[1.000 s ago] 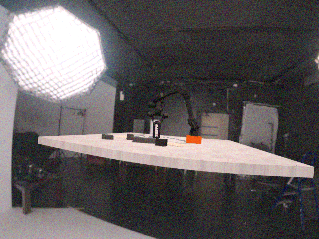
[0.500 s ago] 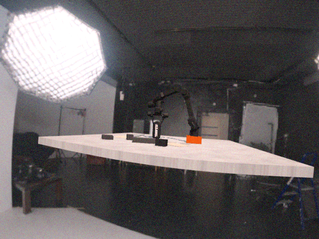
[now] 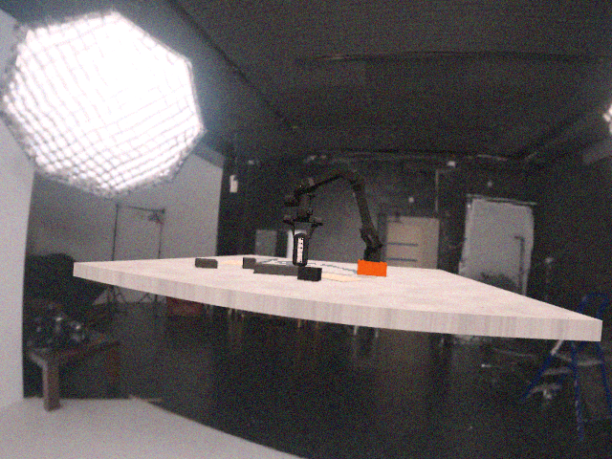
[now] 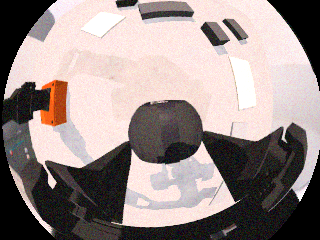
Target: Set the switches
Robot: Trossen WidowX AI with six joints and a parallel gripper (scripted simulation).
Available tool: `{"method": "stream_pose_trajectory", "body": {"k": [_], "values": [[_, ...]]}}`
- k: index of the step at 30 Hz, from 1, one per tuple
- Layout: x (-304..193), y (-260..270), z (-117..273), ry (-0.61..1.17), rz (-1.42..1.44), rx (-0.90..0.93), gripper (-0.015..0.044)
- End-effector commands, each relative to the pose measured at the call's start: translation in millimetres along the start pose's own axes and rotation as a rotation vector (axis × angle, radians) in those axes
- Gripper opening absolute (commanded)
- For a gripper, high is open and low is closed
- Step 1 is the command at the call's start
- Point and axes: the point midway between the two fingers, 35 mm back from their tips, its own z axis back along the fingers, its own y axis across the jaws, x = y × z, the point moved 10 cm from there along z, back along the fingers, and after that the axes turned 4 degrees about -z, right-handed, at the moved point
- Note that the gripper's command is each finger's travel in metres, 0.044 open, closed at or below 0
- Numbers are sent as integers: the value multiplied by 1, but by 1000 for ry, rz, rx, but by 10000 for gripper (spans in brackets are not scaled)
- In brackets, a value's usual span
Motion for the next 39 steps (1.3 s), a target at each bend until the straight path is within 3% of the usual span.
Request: {"method": "stream_pose_trajectory", "body": {"k": [1,39], "values": [[-4,-2,-3,21,2,6,337],[-23,-3,-6,113,2,0,338]]}}
